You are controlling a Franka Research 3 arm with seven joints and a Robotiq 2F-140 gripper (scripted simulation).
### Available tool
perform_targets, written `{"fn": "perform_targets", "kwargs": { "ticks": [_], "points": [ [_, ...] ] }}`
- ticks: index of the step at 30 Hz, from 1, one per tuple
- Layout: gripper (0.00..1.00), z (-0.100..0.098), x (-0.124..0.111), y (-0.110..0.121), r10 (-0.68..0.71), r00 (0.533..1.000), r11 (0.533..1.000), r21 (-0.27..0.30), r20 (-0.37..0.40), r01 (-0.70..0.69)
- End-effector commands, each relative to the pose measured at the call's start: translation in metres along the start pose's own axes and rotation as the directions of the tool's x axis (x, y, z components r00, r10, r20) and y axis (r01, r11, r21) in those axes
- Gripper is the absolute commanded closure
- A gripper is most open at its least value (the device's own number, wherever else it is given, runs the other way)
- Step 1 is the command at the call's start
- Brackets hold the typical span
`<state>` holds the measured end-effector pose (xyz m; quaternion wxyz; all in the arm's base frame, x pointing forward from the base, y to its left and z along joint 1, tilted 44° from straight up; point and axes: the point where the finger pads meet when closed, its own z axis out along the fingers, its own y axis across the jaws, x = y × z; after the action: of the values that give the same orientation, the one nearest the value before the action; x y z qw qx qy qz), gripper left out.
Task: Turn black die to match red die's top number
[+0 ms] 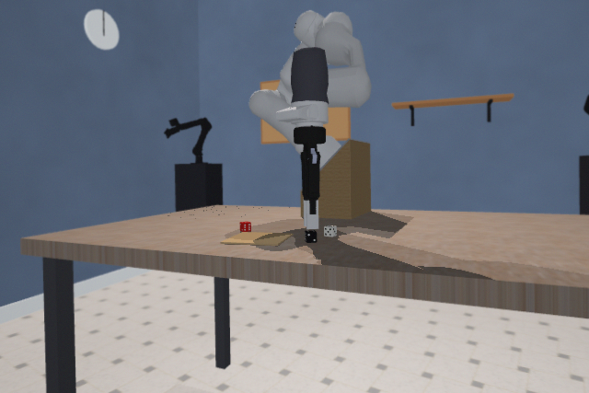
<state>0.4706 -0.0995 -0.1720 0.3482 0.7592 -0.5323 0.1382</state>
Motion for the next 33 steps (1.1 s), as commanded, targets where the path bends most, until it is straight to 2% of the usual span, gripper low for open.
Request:
{"fn": "perform_targets", "kwargs": {
  "ticks": [1, 8, 23, 33],
  "points": [
    [0.75, 0.001, 0.0, 0.0, -0.003, 1.0, 1.0, 0.0, 0.001, 0.003],
    [0.75, 0.004, 0.0, 0.0, -0.003, 1.0, 1.0, 0.0, 0.001, 0.003],
    [0.75, 0.027, 0.0, 0.0, -0.003, 1.0, 1.0, 0.0, 0.001, 0.003],
    [0.75, 0.029, 0.0, 0.0, -0.003, 1.0, 1.0, 0.0, 0.001, 0.003]
  ]
}}
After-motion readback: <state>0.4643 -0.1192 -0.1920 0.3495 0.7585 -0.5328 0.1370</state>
